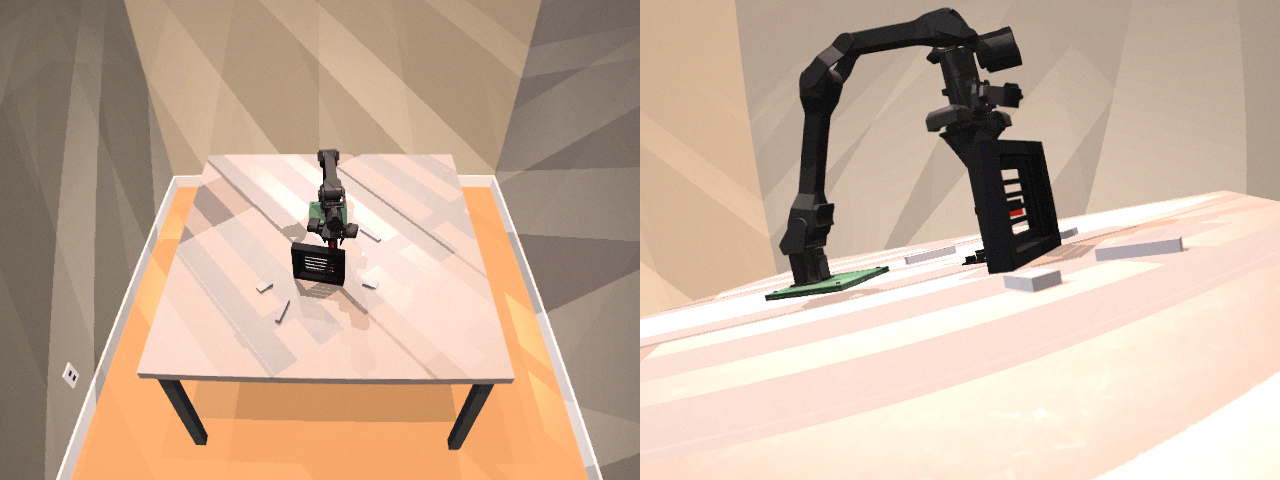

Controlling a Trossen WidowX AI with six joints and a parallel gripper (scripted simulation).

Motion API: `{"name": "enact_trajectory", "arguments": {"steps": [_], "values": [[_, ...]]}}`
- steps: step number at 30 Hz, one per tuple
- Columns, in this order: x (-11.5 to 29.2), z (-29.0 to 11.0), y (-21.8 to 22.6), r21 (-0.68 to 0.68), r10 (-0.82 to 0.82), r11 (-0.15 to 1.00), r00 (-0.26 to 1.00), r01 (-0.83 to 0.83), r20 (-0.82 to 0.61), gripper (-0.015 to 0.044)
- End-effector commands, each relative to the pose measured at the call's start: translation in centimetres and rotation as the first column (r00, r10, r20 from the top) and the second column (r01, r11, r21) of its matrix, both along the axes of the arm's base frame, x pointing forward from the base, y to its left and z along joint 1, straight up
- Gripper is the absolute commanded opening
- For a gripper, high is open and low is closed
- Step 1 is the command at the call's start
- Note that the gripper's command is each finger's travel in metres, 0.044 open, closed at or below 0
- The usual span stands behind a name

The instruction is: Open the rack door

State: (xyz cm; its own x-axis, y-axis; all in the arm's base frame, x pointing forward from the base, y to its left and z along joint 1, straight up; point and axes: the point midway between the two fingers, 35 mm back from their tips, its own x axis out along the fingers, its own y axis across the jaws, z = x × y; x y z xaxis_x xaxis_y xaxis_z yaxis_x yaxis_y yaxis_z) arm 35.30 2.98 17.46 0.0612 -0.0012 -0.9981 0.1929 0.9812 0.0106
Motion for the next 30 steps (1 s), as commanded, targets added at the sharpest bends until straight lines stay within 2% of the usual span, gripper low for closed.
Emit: {"name": "enact_trajectory", "arguments": {"steps": [1,11,18,30], "values": [[-0.1,-1.0,0.0,0.004,-0.002,1.0,1.0,0.003,-0.016,0.0284],[-0.2,-2.4,0.0,0.006,-0.003,1.0,1.0,0.003,-0.026,0.0284],[-0.2,-2.4,0.0,0.006,-0.003,1.0,1.0,0.003,-0.026,0.01],[-0.2,-2.4,0.0,0.006,-0.003,1.0,1.0,0.003,-0.026,0.002]]}}
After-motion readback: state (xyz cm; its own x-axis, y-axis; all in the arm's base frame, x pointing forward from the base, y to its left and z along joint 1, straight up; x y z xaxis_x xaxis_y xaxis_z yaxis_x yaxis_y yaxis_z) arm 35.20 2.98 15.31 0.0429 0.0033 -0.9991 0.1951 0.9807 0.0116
